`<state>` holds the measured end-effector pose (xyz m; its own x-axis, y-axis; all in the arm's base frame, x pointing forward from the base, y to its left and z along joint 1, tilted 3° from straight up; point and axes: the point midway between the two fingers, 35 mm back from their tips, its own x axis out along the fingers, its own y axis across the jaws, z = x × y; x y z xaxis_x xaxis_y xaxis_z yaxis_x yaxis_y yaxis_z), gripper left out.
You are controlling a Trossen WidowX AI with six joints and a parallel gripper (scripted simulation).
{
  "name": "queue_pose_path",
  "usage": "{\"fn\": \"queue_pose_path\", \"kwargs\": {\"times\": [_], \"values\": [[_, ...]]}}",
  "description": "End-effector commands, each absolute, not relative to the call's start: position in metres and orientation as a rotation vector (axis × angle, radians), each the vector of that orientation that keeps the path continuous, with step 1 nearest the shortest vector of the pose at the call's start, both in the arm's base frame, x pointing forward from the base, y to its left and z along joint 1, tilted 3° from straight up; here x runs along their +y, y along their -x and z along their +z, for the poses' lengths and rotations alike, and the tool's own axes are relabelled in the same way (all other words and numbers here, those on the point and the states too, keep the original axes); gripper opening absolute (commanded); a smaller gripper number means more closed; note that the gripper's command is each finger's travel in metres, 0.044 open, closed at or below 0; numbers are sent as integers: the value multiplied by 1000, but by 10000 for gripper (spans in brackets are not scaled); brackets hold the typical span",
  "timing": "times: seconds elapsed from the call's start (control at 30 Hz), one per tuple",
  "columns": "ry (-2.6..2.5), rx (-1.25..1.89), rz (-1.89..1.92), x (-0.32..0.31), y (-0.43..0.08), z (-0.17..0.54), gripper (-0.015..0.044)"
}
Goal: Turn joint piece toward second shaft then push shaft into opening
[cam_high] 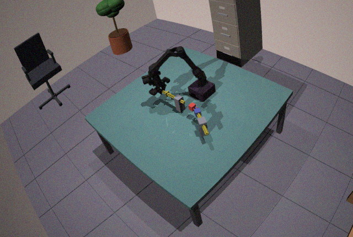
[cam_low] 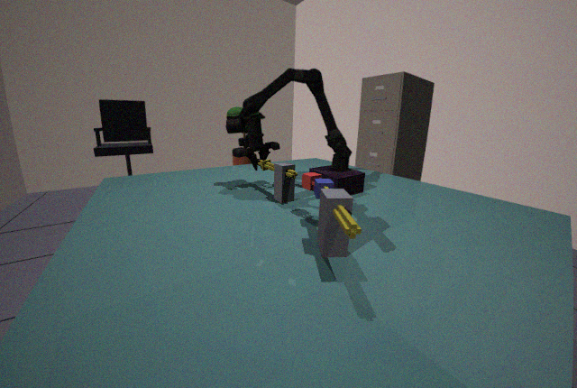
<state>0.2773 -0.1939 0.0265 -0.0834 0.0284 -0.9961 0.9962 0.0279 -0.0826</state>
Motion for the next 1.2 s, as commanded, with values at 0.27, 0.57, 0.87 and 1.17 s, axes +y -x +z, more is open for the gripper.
{"fn": "queue_pose_path", "kwargs": {"times": [0.27, 0.57, 0.87, 1.17], "values": [[-1169, 1301, -1243, -194, -277, 26, 82], [-1188, 1278, -1224, -195, -278, 25, 67], [-1212, 1243, -1190, -197, -278, 25, 67], [-1232, 1212, -1159, -198, -278, 25, 67]]}}
